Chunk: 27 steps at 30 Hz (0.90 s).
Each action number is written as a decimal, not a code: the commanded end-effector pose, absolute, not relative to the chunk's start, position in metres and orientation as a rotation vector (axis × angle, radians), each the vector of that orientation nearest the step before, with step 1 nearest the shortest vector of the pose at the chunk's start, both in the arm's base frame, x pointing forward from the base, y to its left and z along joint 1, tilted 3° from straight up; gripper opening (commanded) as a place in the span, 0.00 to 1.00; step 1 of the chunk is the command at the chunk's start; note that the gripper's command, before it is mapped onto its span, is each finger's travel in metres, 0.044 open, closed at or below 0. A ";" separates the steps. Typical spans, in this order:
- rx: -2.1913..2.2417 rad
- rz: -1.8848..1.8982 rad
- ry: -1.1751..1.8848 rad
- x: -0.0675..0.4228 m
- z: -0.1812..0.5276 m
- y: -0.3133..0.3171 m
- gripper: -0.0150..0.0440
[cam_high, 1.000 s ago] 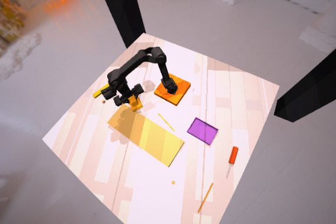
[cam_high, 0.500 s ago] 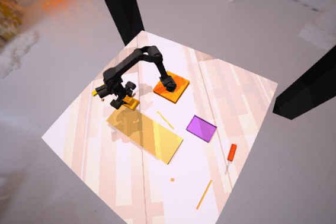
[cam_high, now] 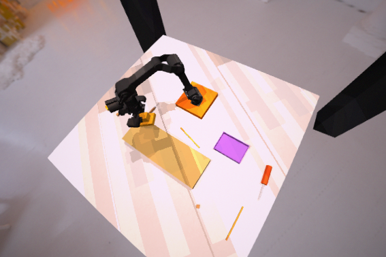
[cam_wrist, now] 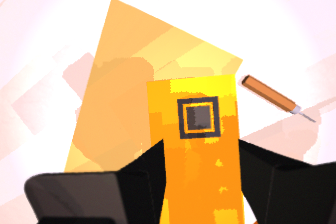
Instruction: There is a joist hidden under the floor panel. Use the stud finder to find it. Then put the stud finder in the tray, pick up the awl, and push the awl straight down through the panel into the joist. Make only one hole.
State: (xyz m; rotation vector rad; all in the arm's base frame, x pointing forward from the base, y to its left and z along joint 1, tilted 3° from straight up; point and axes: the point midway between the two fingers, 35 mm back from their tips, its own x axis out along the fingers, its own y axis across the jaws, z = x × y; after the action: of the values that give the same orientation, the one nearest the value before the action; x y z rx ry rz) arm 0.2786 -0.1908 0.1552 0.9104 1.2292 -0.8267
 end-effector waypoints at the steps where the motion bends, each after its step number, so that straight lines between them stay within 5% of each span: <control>1: 0.803 -0.718 1.237 0.288 0.159 -0.196 0.25; 27: 0.054 -0.115 1.218 0.330 0.173 -0.222 0.25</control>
State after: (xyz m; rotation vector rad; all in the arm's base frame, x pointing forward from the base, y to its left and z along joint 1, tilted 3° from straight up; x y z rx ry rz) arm 0.3236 -0.2182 0.1678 0.1461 1.2418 -0.1767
